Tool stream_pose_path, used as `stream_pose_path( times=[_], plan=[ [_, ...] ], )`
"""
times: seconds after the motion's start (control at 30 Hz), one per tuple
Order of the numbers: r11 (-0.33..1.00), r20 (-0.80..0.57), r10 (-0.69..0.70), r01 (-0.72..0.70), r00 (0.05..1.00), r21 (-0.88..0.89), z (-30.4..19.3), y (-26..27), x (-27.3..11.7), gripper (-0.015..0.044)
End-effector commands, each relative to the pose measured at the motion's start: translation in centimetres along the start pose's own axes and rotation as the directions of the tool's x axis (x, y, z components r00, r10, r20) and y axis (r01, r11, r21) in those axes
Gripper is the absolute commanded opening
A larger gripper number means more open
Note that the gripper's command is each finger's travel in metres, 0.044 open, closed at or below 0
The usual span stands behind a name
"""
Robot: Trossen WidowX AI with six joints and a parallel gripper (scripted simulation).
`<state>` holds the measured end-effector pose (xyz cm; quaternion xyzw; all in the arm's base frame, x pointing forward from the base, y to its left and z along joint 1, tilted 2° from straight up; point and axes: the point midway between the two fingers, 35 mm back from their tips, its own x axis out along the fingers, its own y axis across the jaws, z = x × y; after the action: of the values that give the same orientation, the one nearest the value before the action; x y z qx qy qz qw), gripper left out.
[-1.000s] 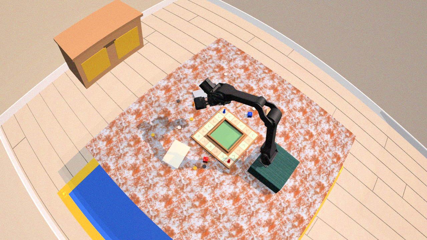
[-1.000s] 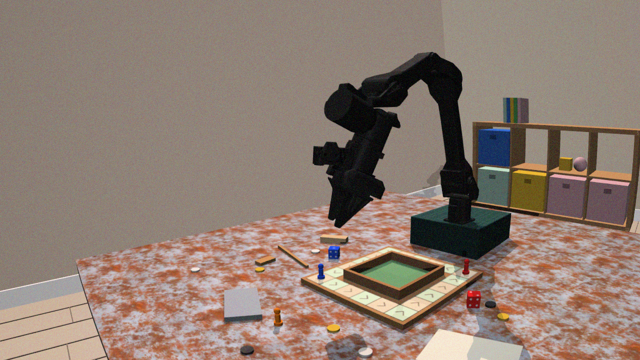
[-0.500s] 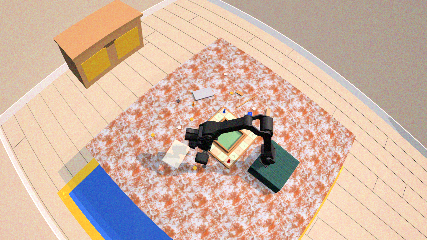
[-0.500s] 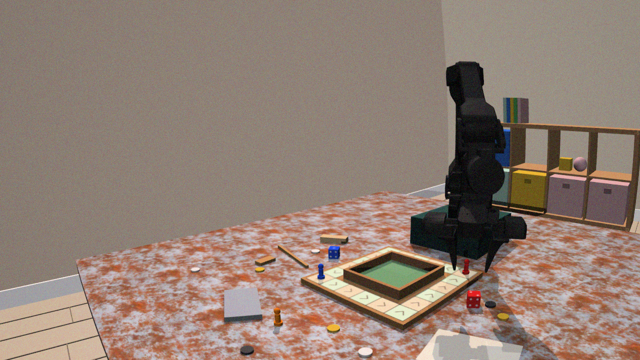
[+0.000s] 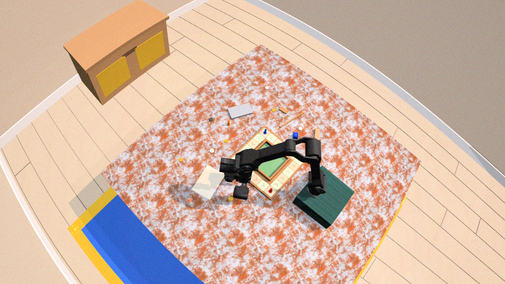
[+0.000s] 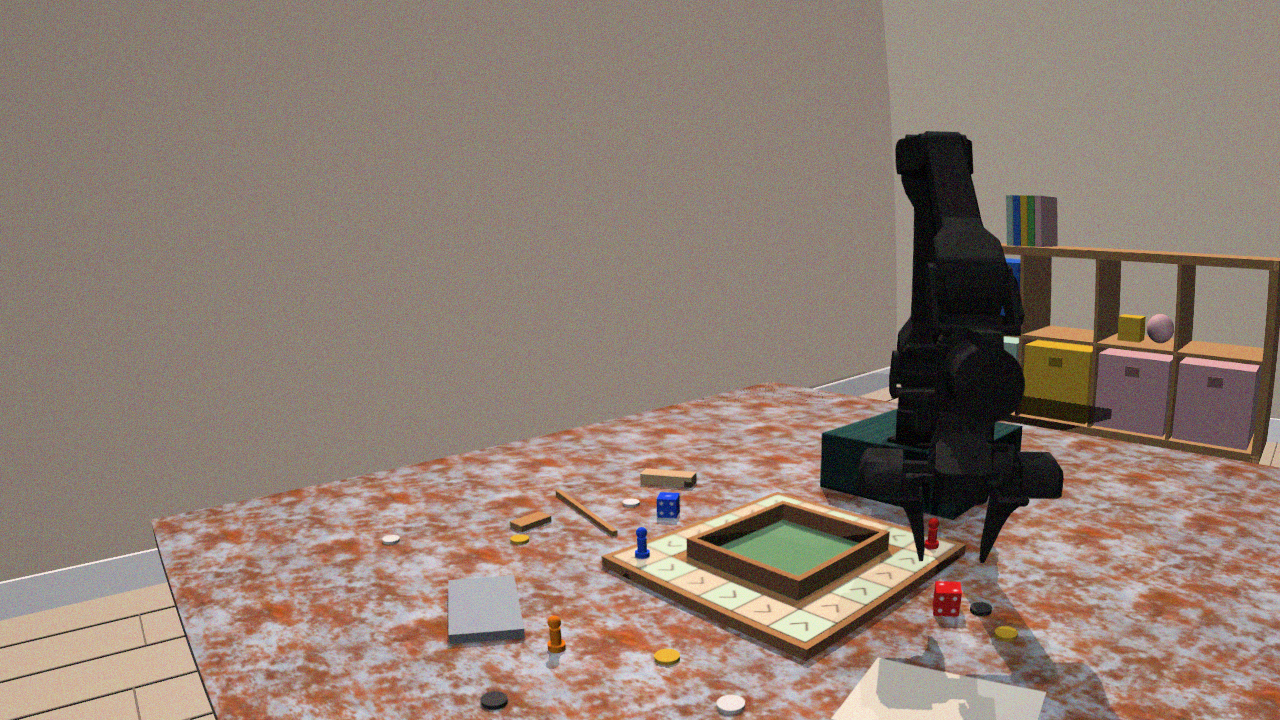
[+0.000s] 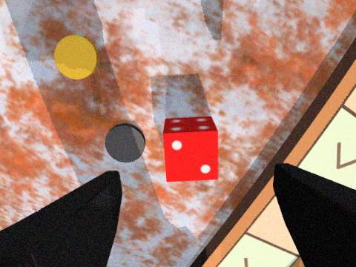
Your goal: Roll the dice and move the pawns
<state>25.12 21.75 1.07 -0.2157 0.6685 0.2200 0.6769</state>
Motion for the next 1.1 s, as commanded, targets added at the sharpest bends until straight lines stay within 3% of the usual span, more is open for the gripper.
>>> stream_pose_path(
  times=[0.0, 0.87, 1.07],
  plan=[
    [1.000, -0.014, 0.002, -0.002, 1.000, -0.007, -0.4, 0.1, 1.5, 0.0275],
    [1.000, -0.014, 0.002, -0.002, 1.000, -0.007, -0.6, 0.1, 4.7, 0.0275],
    [1.000, -0.014, 0.002, -0.002, 1.000, -0.007, -0.6, 0.1, 4.7, 0.0118]
  ],
)
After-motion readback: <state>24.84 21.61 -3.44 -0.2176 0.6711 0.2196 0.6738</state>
